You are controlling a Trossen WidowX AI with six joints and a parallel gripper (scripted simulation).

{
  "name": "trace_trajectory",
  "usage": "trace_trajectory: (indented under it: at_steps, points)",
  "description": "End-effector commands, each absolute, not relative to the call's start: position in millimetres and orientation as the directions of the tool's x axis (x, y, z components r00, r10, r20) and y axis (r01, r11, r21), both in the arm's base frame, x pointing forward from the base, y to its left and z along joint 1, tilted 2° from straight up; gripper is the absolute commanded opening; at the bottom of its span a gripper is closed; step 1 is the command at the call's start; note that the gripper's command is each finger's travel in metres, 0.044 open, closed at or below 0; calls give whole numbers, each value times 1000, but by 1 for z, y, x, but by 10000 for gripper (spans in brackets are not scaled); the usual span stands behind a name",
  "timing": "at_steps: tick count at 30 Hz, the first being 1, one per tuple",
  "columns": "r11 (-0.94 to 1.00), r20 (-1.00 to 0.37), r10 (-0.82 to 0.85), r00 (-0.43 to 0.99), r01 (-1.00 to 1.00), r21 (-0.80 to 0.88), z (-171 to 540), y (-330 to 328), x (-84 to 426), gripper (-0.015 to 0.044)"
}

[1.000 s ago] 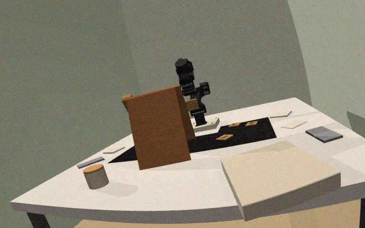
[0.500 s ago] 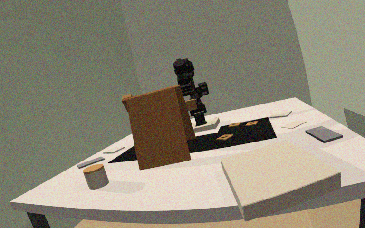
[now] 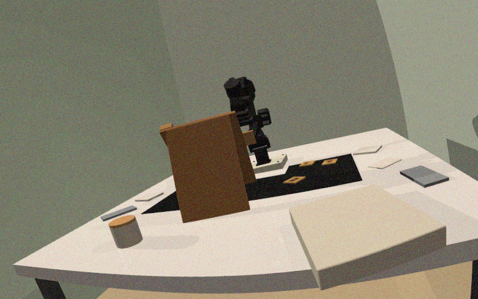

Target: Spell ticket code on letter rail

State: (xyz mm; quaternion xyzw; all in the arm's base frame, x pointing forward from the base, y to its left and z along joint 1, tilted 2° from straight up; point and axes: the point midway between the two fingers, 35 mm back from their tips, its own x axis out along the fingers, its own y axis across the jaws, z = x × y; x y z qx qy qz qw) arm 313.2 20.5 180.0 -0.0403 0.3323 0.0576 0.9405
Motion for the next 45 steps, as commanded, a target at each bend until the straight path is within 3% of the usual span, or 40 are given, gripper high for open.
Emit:
trace_trajectory:
  at_steps: [1, 45]
  points:
    - [989, -632, 87, 770, -143, -38, 180, 19, 313, 0]
    - [989, -632, 86, 770, -143, -41, 180, -2, 316, 0]
